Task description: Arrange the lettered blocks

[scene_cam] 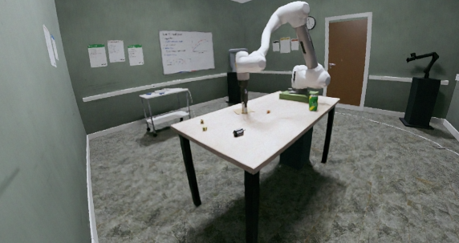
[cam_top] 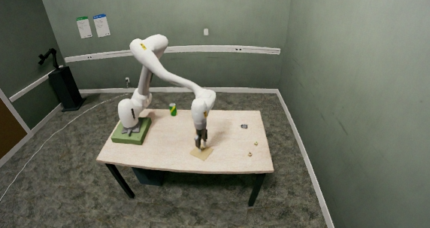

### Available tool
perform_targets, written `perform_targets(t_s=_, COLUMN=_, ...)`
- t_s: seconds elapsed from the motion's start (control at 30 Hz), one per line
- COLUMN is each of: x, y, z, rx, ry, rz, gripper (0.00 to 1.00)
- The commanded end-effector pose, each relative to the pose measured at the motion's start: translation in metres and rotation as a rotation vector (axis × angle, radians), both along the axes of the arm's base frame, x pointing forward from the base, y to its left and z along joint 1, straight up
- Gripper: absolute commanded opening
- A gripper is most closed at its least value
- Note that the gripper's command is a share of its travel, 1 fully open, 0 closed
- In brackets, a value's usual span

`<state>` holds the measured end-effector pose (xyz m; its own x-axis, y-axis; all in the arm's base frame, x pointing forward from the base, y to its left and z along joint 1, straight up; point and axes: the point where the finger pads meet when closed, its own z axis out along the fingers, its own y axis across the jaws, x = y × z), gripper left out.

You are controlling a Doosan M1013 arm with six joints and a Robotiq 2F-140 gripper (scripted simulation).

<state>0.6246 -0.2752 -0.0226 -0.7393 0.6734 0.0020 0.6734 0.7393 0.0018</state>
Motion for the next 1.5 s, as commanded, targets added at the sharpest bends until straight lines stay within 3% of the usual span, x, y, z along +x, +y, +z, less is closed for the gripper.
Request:
perform_targets(t_s=0.0, x=0.0005, y=-0.0001, z=0.0008, rx=0.000, ry=-0.001, rz=0.000, gripper=0.32)
perform_targets(t_s=0.53, x=0.0005, y=-0.0001, z=0.0008, rx=0.000, ry=-0.001, rz=0.000, gripper=0.32)
perform_targets(t_s=0.57, x=0.0005, y=-0.0001, z=0.0008, rx=0.000, ry=-0.001, rz=0.000, gripper=0.22)
perform_targets(t_s=1.47, x=0.0005, y=-0.0001, z=0.0008, rx=0.000, ry=-0.001, rz=0.000, gripper=0.22)
